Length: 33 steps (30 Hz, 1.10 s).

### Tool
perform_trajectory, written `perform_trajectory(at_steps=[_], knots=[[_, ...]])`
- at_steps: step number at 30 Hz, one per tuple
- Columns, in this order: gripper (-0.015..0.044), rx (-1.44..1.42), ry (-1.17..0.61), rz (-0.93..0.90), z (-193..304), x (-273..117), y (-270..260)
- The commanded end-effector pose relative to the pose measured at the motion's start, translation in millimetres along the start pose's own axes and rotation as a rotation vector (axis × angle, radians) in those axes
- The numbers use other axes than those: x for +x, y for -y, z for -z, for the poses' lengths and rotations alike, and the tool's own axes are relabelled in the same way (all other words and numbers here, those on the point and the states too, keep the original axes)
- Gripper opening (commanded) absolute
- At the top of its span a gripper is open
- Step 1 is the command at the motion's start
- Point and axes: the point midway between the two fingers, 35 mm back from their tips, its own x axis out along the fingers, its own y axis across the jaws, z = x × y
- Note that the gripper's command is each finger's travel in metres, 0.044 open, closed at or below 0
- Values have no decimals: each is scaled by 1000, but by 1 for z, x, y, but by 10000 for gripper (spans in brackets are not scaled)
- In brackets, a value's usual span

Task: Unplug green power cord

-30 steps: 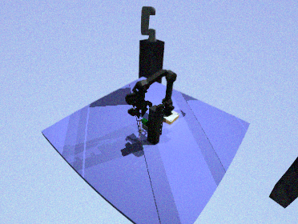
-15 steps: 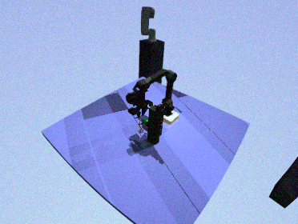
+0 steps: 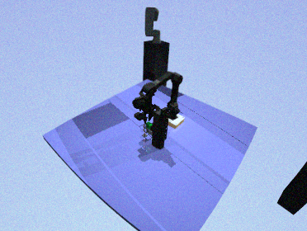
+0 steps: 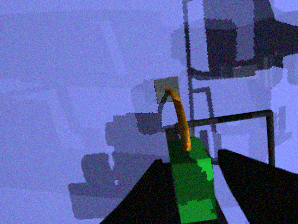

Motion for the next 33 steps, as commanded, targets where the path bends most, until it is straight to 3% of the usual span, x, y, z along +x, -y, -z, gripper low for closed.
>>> perform_trajectory(at_steps=[1, 22, 26, 33], knots=[[160, 4, -2, 2, 6, 0, 1], [160, 4, -3, 2, 17, 12, 1], [55, -1, -1, -2, 16, 9, 0], [8, -1, -1, -2, 16, 9, 0]])
